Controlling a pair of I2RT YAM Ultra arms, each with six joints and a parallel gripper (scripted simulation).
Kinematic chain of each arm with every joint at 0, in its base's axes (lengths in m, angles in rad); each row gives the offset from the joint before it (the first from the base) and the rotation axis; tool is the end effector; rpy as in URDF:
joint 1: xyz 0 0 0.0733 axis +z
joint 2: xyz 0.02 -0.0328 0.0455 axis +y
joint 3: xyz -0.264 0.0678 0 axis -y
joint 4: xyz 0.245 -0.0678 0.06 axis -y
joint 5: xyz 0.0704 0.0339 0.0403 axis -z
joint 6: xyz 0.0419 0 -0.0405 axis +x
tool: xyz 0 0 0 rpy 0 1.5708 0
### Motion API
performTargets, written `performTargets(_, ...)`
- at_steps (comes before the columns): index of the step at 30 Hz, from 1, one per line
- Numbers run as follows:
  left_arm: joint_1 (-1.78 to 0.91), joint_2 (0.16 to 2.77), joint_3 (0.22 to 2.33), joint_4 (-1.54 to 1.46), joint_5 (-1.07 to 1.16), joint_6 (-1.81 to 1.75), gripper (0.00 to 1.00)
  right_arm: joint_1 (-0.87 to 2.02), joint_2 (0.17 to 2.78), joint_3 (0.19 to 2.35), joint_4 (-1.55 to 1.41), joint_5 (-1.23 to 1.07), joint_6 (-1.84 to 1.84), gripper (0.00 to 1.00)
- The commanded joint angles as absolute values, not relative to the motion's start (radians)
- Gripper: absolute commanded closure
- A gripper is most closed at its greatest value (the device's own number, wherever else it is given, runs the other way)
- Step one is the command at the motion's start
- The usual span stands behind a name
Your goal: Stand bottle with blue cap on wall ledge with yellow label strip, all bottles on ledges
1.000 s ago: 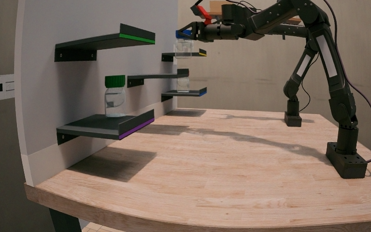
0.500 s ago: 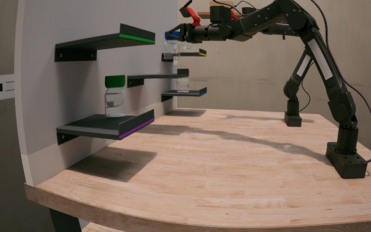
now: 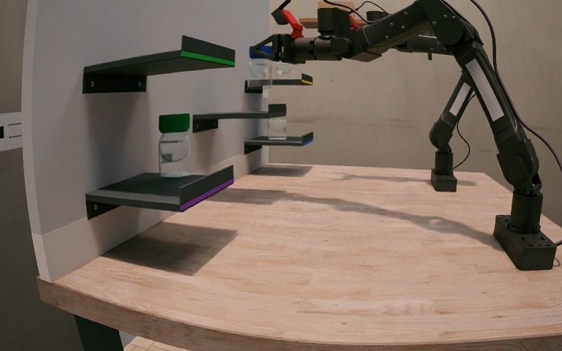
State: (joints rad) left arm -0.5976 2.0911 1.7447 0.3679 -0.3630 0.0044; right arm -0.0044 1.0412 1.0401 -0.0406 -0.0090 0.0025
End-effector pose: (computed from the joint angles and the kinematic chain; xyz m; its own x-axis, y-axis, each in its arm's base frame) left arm 0.4319 -0.2747 0.3233 0.0188 -0.0078 -0.9998 0.2324 0.9726 -0.0032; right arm 0.2439 0.0004 0.4015 -0.0417 0.0027 -0.9991 -0.0045 1.0000 0.0029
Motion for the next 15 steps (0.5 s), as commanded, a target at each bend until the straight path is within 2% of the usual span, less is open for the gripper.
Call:
performTargets(1, -0.592, 2.083, 1.787, 0.395, -0.359, -0.001, 0.5, 0.006, 1.053, 1.051, 0.003, 0.0, -0.006, 0.0)
performTargets(15, -0.589, 2.1, 1.714, 0.44, -0.359, -0.001, 0.5, 0.006, 1.053, 1.051, 0.003, 0.0, -0.006, 0.0)
